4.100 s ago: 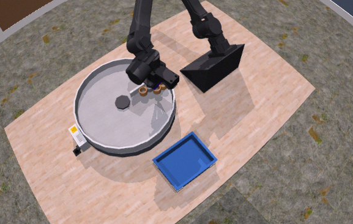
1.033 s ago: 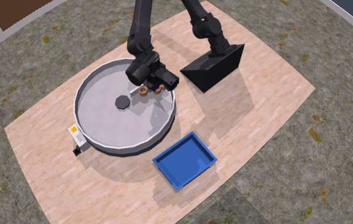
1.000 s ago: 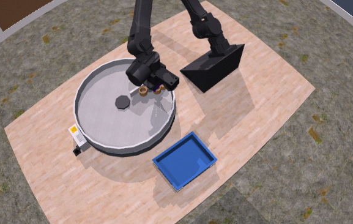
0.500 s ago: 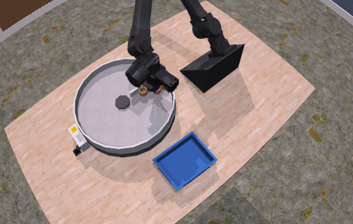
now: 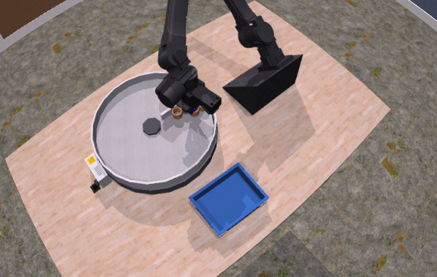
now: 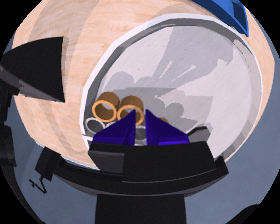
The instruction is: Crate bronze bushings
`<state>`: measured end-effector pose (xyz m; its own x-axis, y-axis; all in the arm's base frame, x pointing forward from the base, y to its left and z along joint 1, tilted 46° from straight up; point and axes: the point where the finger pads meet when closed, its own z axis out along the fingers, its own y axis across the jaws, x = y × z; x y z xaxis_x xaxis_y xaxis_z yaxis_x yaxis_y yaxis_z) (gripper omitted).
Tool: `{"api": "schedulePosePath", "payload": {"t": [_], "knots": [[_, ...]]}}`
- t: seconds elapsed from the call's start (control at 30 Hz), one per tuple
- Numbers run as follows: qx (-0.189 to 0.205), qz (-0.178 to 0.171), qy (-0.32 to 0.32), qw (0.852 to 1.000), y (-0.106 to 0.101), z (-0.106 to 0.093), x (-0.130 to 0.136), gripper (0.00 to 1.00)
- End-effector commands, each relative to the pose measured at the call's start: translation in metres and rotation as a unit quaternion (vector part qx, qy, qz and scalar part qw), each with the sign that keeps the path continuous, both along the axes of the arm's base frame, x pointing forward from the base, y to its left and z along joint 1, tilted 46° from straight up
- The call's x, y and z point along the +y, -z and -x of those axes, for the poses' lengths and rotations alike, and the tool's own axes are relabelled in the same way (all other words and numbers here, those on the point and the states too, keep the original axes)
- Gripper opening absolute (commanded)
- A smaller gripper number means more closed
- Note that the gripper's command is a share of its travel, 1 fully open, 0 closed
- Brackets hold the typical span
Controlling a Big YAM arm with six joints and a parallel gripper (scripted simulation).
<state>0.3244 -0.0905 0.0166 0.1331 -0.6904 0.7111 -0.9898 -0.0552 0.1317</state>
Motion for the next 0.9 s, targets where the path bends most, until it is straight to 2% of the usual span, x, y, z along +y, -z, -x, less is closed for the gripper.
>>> {"api": "schedulePosePath", "payload": {"t": [0.0, 0.37, 0.4, 0.87], "knots": [[-0.014, -0.003, -0.005, 1.000, -0.0050, -0.0134, 0.0003, 0.13], [-0.014, -0.003, -0.005, 1.000, -0.0050, -0.0134, 0.0003, 0.13], [-0.014, -0.003, -0.005, 1.000, -0.0050, -0.0134, 0.0003, 0.00], [-0.011, -0.001, -0.005, 1.000, -0.0057, -0.0124, -0.0001, 0.00]]}}
